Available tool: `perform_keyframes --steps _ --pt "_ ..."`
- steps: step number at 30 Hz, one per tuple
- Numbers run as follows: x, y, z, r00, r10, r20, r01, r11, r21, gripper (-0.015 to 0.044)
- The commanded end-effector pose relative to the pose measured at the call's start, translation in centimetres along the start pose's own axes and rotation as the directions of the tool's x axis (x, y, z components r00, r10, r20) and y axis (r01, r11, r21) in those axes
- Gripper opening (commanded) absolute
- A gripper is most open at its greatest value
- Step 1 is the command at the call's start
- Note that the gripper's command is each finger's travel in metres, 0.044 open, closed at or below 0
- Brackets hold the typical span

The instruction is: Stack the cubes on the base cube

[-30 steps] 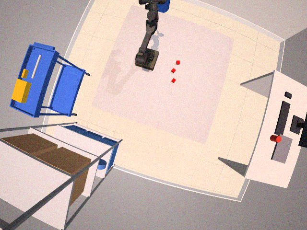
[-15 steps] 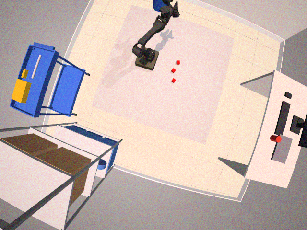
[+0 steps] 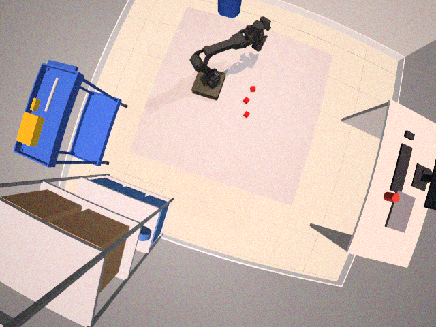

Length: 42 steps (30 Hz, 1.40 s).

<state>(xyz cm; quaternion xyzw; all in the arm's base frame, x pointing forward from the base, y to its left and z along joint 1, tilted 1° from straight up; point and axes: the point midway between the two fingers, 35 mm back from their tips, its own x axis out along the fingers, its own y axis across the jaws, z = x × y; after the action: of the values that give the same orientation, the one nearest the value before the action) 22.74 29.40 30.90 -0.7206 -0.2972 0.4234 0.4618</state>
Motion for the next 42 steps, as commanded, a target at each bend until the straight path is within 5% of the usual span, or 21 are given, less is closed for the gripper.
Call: perform_keyframes --steps 1,12,22,32,42 --pt "0.3 3.5 -3.0 0.988 0.138 -0.067 -0.128 0.983 0.13 0.0265" --pt "-2.2 15.1 -9.8 0.827 0.543 -0.147 -0.384 0.736 0.558 0.0265" --pt "-8.1 24.5 -12.6 0.583 0.811 -0.054 -0.373 0.326 0.869 0.0265" --pt "-15.0 30.9 -12.1 0.358 0.92 0.159 -0.181 -0.099 0.978 0.0265" --pt "-14.4 34.3 -11.6 0.342 0.922 0.181 -0.16 -0.132 0.978 0.0265"
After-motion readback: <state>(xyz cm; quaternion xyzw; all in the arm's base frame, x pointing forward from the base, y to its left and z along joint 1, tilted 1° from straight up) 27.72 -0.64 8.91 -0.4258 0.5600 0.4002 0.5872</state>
